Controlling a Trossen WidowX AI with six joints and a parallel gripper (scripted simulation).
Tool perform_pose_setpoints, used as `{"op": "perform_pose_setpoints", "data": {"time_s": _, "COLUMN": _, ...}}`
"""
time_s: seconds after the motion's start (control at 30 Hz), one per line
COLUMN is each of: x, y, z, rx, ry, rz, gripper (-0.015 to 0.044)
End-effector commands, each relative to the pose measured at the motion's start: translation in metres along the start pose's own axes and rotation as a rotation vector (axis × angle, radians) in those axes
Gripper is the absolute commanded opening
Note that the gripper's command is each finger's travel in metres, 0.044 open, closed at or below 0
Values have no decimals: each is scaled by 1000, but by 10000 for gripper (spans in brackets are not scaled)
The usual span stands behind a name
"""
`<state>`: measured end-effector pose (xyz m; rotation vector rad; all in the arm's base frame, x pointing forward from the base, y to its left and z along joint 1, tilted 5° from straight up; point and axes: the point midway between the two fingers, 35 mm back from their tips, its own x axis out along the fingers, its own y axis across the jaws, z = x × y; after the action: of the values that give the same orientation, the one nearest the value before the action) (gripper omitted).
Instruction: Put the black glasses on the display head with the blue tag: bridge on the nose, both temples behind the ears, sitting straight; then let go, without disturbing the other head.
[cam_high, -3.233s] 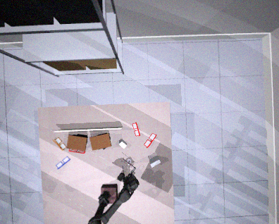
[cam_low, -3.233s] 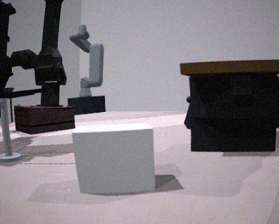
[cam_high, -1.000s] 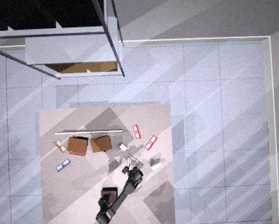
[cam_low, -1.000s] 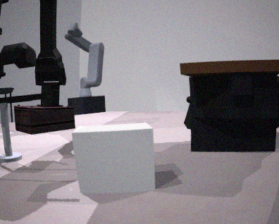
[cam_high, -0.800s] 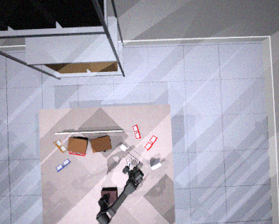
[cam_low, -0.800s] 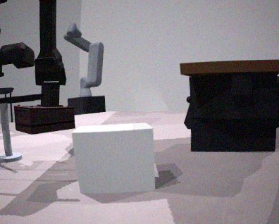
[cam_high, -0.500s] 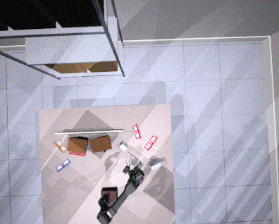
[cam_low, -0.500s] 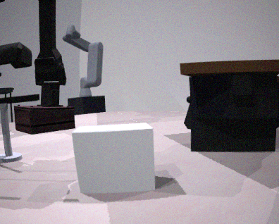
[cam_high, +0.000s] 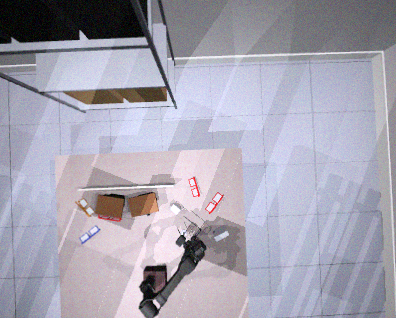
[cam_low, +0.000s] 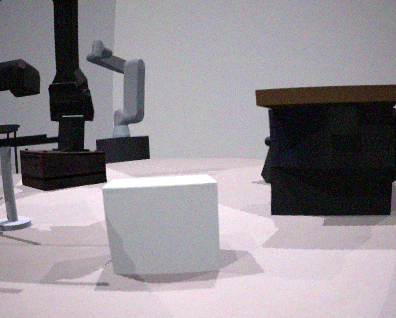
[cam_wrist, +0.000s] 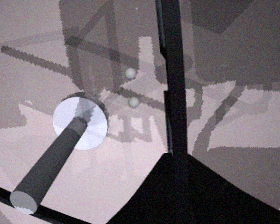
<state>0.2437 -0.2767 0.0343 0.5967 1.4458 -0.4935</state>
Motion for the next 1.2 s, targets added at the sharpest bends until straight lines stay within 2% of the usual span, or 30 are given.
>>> {"op": "perform_pose_setpoints", "data": {"time_s": 0.0, "x": -2, "y": -1, "z": 4, "rx": -4, "ry": -9, "rz": 0, "gripper": 0}}
{"op": "perform_pose_setpoints", "data": {"time_s": 1.17, "x": -3, "y": -8, "z": 19, "rx": -4, "ry": -10, "rz": -1, "gripper": 0}}
